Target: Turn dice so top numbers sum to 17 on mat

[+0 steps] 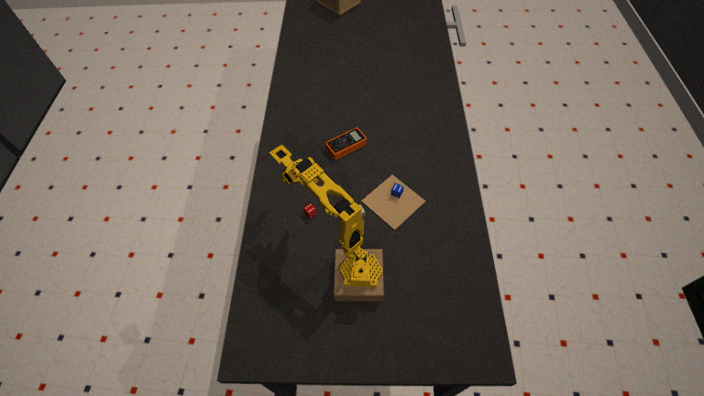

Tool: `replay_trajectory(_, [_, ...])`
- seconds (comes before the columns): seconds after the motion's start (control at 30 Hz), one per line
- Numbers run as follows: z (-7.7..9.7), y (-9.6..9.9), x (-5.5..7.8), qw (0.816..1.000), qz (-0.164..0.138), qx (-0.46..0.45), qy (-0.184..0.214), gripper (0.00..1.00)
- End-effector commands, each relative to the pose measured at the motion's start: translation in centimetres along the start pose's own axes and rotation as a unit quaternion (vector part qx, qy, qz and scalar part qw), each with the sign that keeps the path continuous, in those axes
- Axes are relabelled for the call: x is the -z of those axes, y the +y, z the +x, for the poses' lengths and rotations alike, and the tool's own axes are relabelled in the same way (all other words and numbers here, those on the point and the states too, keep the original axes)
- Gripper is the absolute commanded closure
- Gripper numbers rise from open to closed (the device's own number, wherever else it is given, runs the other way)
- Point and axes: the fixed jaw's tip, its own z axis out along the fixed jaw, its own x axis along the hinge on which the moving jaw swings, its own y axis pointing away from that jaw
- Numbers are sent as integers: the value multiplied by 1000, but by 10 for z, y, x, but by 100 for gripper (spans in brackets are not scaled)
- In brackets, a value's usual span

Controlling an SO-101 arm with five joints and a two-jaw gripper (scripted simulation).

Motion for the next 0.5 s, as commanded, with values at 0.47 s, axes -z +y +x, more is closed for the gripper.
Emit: replay_trajectory(0.47, [7, 3, 4, 999, -1, -1, 38, 65])
